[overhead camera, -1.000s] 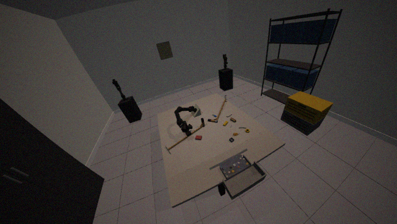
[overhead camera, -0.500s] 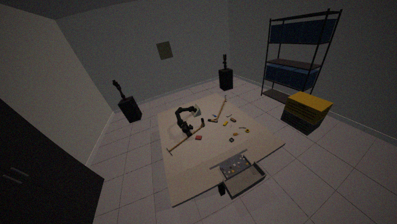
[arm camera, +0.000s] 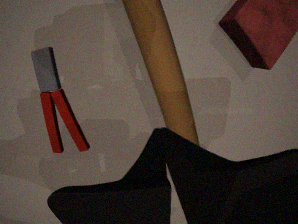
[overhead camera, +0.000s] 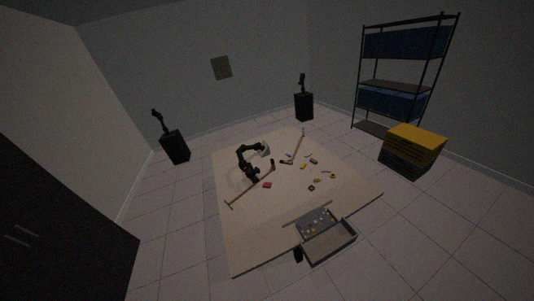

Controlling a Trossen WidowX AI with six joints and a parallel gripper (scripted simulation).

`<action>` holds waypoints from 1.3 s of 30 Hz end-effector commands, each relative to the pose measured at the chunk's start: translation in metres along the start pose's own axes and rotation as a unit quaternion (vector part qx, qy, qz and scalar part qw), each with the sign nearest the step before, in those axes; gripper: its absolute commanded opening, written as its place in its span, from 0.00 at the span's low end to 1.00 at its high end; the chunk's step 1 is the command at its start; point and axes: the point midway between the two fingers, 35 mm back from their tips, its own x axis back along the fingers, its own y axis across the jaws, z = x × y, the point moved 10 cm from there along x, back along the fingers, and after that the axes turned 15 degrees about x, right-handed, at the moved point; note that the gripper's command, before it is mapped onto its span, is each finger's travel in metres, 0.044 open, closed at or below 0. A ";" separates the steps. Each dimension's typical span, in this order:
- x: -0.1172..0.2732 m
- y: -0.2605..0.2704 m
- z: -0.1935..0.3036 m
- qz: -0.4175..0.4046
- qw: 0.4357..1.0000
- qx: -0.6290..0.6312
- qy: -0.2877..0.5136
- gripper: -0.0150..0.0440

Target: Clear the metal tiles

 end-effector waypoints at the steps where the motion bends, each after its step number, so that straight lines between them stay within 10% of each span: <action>1: 0.015 -0.001 0.001 0.005 1.000 -0.005 0.003 0.25; 39: 0.094 0.011 -0.005 0.030 0.980 -0.196 0.017 0.25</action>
